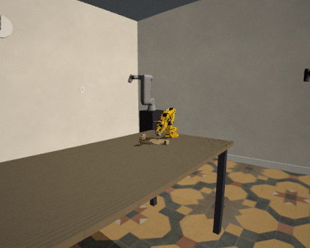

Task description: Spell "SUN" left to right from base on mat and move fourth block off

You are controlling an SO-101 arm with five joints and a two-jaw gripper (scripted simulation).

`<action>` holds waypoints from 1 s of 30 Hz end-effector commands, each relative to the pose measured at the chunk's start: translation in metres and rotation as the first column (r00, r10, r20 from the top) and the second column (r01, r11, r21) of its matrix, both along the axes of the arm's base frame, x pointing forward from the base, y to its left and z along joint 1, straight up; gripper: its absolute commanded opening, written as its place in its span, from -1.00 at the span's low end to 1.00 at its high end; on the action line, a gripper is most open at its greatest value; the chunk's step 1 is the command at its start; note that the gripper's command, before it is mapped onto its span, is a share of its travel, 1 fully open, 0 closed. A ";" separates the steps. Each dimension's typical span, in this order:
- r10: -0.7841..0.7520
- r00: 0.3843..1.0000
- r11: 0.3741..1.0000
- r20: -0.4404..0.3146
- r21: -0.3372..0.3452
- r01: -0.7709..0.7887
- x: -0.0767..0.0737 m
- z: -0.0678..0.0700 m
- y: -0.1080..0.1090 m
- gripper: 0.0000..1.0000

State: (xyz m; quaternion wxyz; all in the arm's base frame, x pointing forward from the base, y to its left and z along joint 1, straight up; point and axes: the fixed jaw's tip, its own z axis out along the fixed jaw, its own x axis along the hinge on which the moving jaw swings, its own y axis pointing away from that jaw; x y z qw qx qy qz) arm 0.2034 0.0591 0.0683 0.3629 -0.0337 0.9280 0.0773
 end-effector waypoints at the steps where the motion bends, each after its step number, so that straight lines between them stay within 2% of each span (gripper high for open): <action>1: -0.004 0.997 1.000 0.081 0.015 0.003 0.009 0.014 0.000 -1.00; 9: -0.030 0.986 1.000 0.161 0.011 0.028 0.021 0.012 -0.008 -1.00; 11: -0.030 0.986 1.000 0.161 0.011 0.028 0.021 0.012 -0.008 -1.00; 25: -0.103 0.913 0.993 0.396 -0.016 0.119 0.041 0.010 -0.037 -1.00; 30: -0.114 0.893 0.990 0.434 -0.023 0.137 0.042 0.011 -0.043 -1.00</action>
